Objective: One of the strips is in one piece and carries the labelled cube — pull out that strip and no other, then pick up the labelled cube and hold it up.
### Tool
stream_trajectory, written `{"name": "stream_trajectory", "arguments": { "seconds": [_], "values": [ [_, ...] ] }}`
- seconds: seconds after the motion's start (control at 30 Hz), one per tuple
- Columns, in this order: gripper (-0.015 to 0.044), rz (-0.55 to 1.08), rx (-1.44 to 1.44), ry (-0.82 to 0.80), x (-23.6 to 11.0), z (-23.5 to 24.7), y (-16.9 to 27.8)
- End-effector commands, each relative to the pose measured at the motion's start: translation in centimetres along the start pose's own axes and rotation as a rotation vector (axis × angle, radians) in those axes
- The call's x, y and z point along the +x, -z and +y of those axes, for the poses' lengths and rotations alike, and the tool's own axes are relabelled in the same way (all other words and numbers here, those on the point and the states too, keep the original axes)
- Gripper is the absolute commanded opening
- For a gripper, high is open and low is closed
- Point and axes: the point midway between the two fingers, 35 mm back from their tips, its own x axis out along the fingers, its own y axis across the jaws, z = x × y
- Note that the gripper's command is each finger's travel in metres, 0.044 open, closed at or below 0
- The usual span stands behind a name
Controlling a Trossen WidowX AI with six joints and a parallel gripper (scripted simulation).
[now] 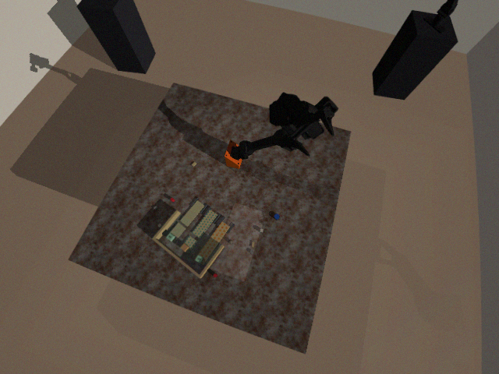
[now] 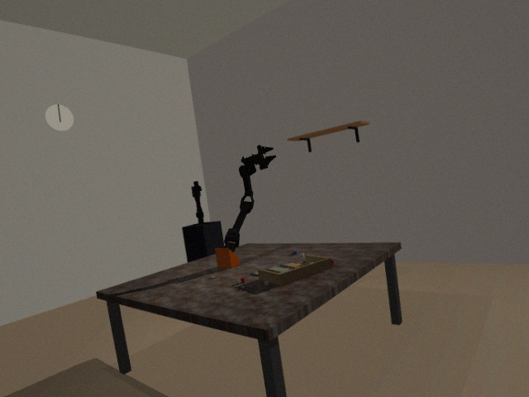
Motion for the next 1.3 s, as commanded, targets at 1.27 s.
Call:
{"name": "stream_trajectory", "arguments": {
  "seconds": [1.27],
  "values": [
    [0.0400,1.007,1.997,-0.446,-14.8,50.2,2.6]
  ]
}}
